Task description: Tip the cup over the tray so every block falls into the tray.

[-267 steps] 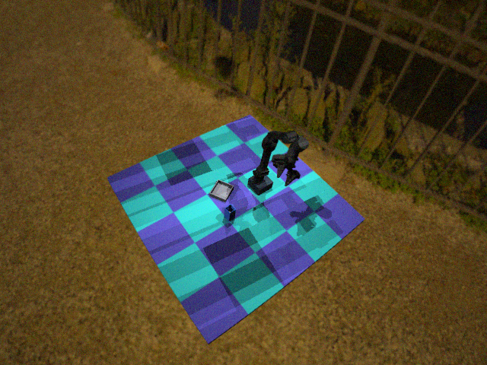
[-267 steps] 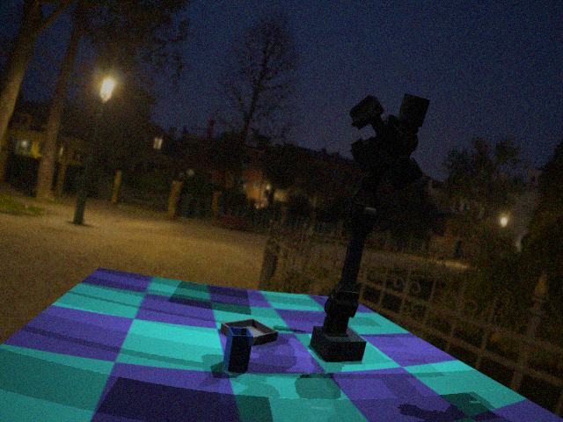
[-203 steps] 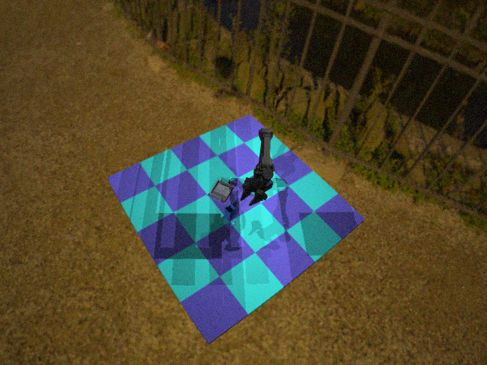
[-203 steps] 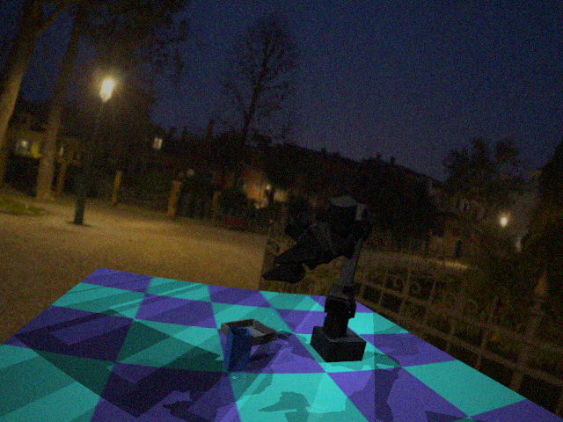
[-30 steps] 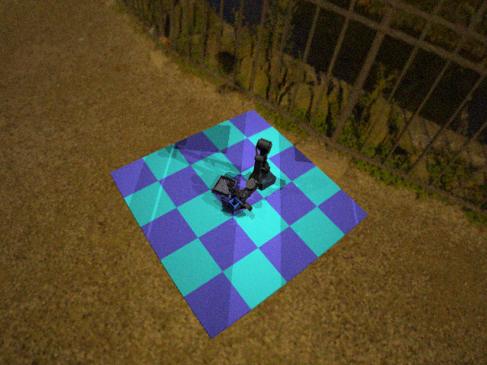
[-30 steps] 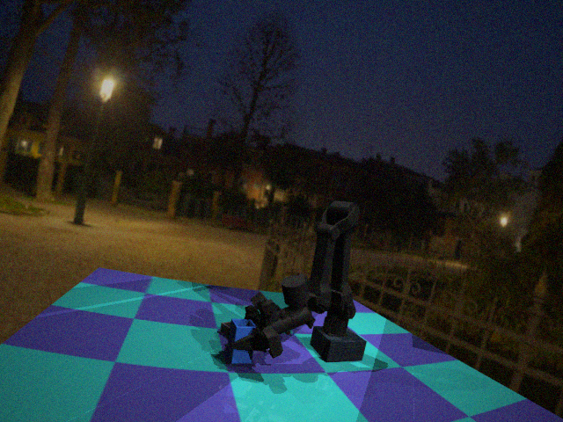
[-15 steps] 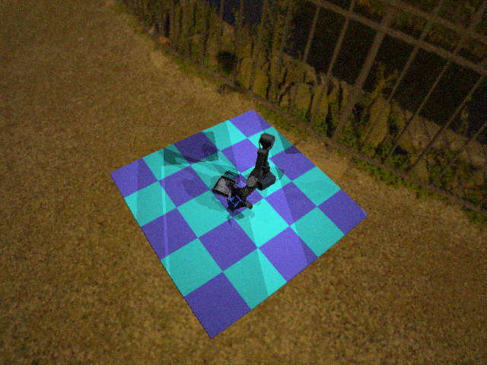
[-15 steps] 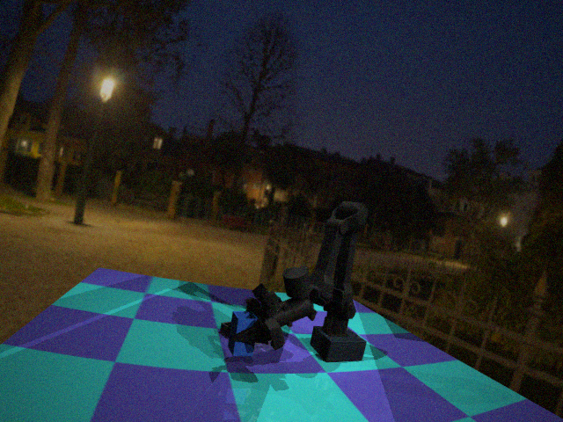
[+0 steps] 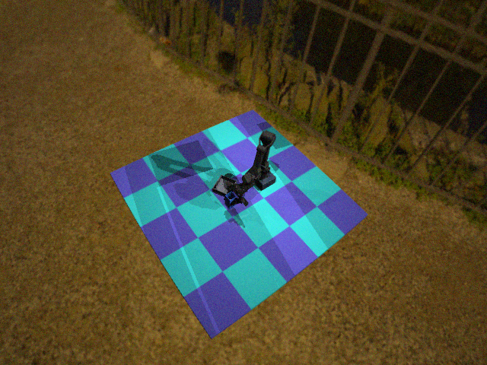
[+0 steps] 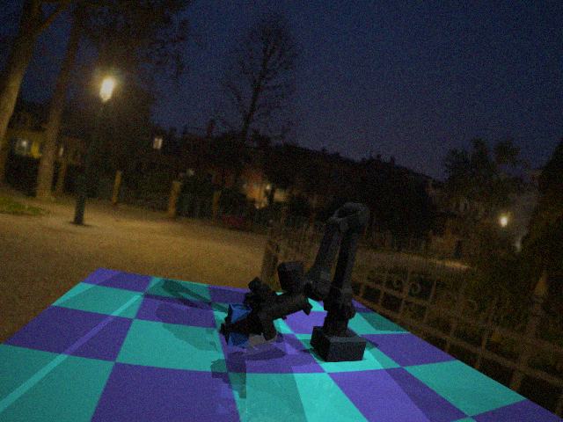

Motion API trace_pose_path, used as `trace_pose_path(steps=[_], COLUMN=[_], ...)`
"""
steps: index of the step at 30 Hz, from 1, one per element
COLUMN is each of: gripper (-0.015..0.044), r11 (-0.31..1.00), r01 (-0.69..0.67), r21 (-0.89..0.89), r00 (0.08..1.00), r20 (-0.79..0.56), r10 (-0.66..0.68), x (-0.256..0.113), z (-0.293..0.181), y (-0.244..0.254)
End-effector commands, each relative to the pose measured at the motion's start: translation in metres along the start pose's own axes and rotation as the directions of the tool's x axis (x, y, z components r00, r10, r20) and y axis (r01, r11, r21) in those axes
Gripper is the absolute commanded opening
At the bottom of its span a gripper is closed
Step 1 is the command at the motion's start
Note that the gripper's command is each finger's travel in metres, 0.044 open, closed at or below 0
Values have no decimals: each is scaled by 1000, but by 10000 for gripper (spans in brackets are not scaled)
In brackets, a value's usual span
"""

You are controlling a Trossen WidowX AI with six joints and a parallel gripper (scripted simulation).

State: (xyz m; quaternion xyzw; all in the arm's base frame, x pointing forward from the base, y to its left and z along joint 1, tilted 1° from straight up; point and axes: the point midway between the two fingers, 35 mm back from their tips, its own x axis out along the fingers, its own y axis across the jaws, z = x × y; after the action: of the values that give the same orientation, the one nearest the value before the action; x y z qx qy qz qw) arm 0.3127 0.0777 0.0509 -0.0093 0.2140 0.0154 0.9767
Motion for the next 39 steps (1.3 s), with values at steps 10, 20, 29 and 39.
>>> trace_pose_path(steps=[10,20,29,39], gripper=[0,0,0,0], r11=[995,984,969,946], r01=[88,161,226,297], r21=[40,71,99,128], r00=[996,987,974,955], r20=[6,2,-3,-8], r10=[-89,-162,-227,-298], x=[-4,-12,-22,-37], z=[6,6,3,-1], y=[-50,-88,-120,-152])
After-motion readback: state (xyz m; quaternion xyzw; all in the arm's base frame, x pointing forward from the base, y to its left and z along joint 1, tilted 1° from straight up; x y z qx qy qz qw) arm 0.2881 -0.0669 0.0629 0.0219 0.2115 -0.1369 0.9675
